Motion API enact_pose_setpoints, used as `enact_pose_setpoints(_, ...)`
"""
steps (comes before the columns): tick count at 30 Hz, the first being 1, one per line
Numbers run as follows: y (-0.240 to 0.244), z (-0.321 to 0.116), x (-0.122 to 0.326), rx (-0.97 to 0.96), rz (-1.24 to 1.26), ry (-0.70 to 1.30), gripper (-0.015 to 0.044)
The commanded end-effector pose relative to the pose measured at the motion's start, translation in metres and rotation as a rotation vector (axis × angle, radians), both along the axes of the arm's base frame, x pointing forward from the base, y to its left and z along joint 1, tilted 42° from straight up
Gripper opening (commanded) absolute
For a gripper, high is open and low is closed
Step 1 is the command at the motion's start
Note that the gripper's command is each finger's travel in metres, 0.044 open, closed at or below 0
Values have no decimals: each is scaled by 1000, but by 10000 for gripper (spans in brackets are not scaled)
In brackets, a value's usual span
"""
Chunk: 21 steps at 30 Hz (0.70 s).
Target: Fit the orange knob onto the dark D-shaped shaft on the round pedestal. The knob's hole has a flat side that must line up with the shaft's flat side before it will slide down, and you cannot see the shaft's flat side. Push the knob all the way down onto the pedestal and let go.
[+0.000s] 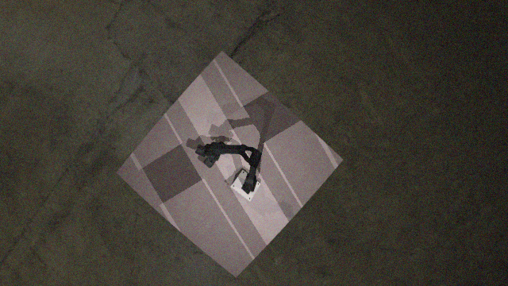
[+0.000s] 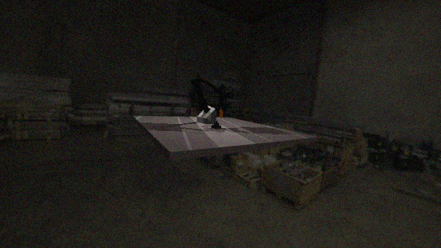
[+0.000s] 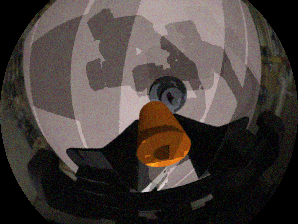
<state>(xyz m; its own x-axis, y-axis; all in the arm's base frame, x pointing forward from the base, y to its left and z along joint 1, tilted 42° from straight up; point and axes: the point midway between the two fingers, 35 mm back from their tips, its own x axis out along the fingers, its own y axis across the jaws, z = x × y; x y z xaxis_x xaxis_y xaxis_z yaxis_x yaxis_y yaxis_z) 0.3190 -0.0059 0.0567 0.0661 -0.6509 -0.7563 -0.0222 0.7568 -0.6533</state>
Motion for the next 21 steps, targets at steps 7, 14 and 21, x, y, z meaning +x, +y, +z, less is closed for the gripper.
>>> enact_pose_setpoints(7, -26, 17, 3, -18, 3, -13, 0)
enact_pose_setpoints(14, -36, 18, 4, -24, 1, -12, 0)
enact_pose_setpoints(21, -50, 3, 5, -25, 1, -12, 0)
